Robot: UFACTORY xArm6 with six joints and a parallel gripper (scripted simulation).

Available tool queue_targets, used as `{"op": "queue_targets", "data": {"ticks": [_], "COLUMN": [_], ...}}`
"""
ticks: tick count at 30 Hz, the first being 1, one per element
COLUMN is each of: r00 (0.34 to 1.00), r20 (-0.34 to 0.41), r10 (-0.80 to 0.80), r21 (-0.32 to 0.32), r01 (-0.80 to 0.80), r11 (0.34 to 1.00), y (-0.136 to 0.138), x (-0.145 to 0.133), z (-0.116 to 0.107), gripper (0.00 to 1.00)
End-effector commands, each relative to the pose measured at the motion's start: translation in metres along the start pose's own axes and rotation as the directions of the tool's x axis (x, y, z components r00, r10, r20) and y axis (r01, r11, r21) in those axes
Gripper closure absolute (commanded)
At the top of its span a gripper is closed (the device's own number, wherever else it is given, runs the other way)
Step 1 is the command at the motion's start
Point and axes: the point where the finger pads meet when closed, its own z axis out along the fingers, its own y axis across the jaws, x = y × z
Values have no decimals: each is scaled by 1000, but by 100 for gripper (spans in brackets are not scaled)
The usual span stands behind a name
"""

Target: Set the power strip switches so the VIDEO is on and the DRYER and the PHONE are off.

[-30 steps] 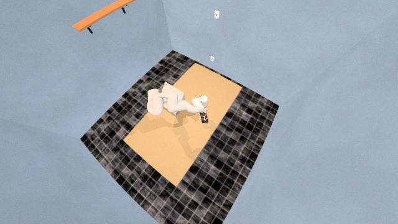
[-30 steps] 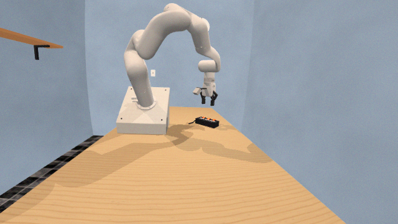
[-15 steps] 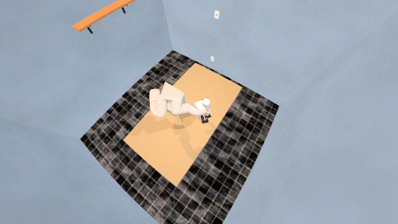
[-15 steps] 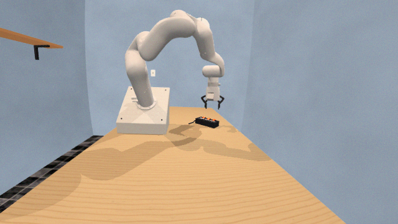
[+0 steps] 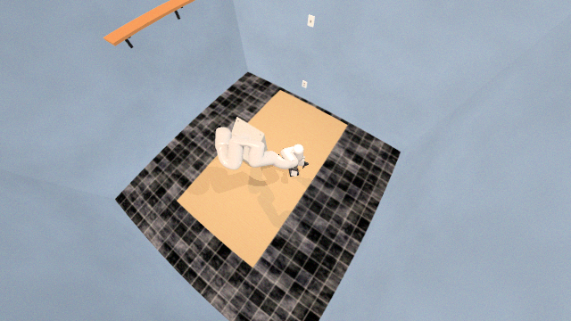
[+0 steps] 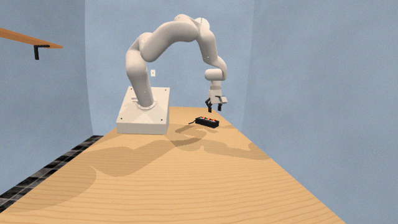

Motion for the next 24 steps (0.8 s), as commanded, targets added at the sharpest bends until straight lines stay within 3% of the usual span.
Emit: {"op": "queue_targets", "data": {"ticks": [1, 2, 6, 7, 24], "r00": [984, 950, 930, 930, 930], "r20": [25, 38, 46, 46, 46], "r10": [-176, -311, -365, -365, -365], "r21": [-25, -34, -39, -39, -39], "r01": [177, 313, 367, 367, 367], "r11": [984, 949, 929, 929, 929], "y": [-3, -3, -4, -4, -4], "x": [1, 1, 1, 1, 1], "z": [1, 1, 1, 1, 1], "gripper": [0, 0, 0, 100, 100]}}
